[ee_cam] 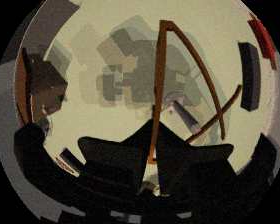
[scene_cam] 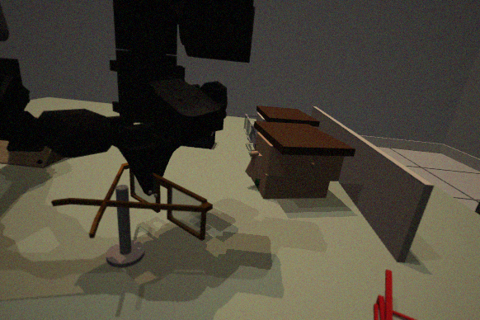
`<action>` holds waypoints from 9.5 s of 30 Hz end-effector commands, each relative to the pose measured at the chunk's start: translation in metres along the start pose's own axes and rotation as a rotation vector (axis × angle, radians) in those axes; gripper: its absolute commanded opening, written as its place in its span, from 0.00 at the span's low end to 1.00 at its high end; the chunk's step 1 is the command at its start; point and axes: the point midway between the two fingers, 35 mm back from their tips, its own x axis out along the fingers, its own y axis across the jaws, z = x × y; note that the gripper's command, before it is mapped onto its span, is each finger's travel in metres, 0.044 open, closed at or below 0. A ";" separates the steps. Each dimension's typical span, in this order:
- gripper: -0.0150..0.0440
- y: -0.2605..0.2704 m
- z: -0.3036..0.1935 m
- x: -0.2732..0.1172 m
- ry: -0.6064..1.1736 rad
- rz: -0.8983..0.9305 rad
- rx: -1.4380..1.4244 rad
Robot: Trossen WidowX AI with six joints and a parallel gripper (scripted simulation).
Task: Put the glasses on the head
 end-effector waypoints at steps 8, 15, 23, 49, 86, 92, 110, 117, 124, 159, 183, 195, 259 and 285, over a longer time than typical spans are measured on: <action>0.25 0.006 0.004 0.001 0.004 0.003 0.000; 0.25 0.009 0.006 0.001 0.003 0.003 0.000; 0.25 0.013 0.010 0.001 0.003 0.004 0.000; 0.25 0.021 0.020 0.001 0.003 0.004 0.001; 0.25 0.028 0.036 0.001 0.002 0.004 0.002; 0.25 0.029 0.038 0.000 0.002 0.004 0.002; 0.25 0.030 0.046 0.000 0.001 0.005 0.002; 0.25 0.031 0.049 0.000 0.001 0.005 0.002; 0.25 0.031 0.048 0.000 0.001 0.005 0.002; 0.25 0.032 0.039 -0.023 -0.006 0.010 -0.015; 0.25 0.011 -0.001 -0.060 -0.004 0.011 -0.020; 0.25 -0.003 -0.027 -0.058 0.006 0.005 -0.005; 0.25 0.021 -0.049 0.001 0.007 0.004 -0.003; 0.25 0.030 -0.068 0.001 0.008 0.004 -0.004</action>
